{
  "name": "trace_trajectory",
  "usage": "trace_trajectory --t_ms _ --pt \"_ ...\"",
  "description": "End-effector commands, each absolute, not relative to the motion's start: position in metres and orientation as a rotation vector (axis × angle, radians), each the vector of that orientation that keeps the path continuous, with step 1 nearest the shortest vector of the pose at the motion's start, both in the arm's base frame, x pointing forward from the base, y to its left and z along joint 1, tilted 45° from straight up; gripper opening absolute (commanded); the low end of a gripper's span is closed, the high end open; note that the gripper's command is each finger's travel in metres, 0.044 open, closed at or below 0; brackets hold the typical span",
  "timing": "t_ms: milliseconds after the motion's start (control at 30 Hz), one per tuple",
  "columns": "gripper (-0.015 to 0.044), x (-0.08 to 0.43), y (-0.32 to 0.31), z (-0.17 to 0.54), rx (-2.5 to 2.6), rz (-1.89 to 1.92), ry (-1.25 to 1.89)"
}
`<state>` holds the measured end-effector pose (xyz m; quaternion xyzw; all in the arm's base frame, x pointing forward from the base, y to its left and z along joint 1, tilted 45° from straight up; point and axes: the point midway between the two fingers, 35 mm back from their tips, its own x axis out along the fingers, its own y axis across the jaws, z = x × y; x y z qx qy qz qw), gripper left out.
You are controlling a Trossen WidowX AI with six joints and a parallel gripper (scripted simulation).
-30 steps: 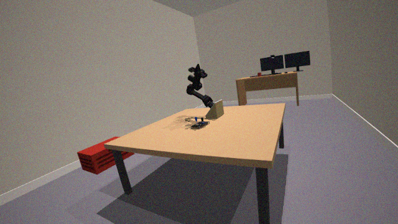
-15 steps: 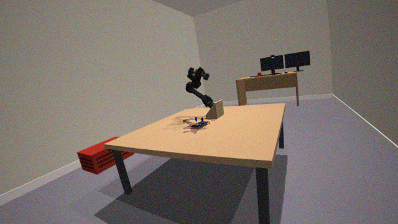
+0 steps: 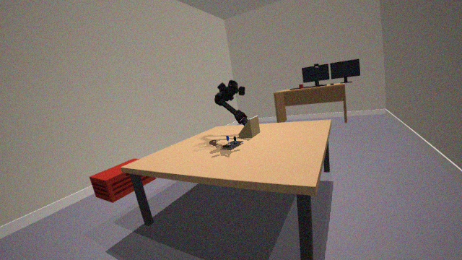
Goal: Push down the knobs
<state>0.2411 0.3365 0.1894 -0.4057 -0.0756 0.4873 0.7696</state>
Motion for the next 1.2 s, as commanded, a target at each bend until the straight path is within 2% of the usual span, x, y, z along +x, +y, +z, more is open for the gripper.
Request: trace_trajectory --t_ms 0,567,1167 --pt "0.0 0.253 0.334 0.176 -0.839 1.033 -0.034" --pt "0.0 0.29 0.305 0.11 -0.668 0.823 0.52" --pt "0.0 0.309 0.251 0.053 -0.505 0.403 0.983"
